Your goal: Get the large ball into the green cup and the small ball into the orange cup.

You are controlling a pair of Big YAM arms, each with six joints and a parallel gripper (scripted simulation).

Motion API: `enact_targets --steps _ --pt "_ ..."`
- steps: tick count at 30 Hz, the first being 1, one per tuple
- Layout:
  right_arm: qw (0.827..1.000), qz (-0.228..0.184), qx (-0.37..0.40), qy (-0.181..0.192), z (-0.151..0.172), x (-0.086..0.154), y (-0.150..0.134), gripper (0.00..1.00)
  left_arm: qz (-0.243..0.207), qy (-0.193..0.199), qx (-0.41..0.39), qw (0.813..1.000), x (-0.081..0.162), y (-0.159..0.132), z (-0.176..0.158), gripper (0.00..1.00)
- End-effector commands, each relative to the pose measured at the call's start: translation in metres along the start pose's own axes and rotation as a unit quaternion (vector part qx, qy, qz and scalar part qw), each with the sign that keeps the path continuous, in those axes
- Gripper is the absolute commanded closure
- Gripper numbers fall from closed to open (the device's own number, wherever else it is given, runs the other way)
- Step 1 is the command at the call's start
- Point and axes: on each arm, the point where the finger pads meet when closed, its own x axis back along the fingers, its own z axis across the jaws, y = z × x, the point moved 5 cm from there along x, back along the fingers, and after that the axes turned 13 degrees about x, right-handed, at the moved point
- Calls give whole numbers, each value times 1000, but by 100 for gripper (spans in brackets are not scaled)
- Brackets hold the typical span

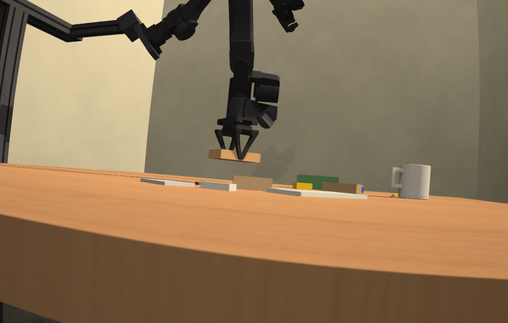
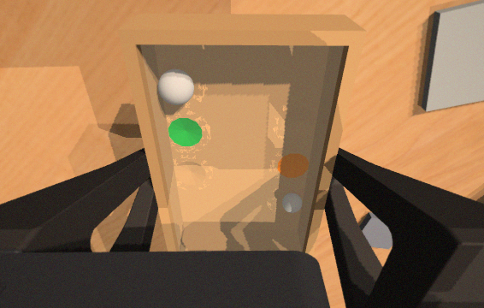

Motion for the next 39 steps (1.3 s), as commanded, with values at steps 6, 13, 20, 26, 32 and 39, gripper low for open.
enact_targets --steps 6,13,20,26,32,39 --pt "1000 -20 -4 -3 -2 25 19 31 -9 10 3 1000 3 3 9 0" --pt "999 -50 8 -13 -2 25 18 31 -9 10 3 1000 3 3 9 0" --pt "999 -48 3 -12 -4 25 19 31 -9 10 3 1000 3 3 9 0" --pt "1000 -18 -4 1 4 18 20 31 -9 10 3 1000 3 3 9 0" --pt "1000 -22 -2 1 4 19 18 31 -9 10 3 1000 3 3 9 0" --pt "1000 -22 -1 1 4 20 19 31 -9 10 3 1000 3 3 9 0"
